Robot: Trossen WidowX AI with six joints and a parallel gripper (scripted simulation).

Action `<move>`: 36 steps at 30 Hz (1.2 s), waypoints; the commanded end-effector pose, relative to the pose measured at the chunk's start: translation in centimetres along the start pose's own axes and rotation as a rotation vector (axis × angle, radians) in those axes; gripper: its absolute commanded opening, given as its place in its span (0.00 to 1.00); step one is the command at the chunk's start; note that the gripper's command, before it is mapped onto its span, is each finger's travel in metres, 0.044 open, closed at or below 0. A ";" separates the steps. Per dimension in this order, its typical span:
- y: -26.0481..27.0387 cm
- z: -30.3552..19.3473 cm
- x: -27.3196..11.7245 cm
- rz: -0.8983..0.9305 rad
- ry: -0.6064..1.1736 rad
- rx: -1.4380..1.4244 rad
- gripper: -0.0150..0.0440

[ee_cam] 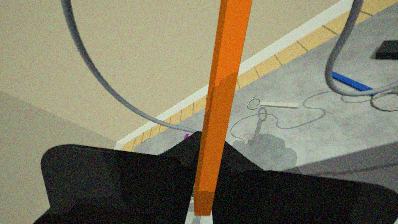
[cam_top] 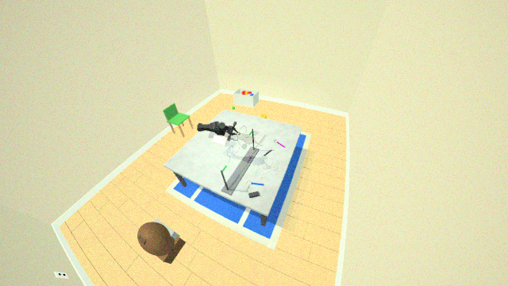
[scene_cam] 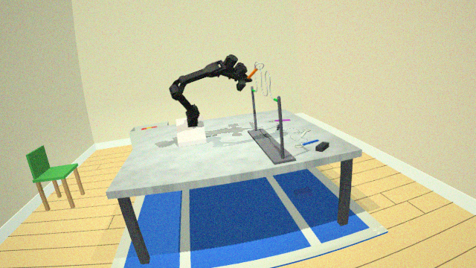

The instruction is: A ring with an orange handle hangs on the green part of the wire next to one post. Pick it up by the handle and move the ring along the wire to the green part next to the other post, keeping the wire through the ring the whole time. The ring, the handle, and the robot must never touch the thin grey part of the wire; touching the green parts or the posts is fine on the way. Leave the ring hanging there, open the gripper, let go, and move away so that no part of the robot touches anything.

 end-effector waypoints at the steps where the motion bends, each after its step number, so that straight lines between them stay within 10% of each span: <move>1: 0.2 -0.1 0.1 -0.030 -0.005 -0.053 0.00; 36: 1.0 -0.8 0.4 -0.245 -0.044 -0.434 0.00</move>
Point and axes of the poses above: the point midway between the two fingers, 35 mm back from their tips, its own x axis out along the fingers, its own y axis across the jaws, z = x × y, the point moved 10 cm from there along -x, back along the fingers, and after that the axes turned 3 degrees about -x, right-handed, at the moved point
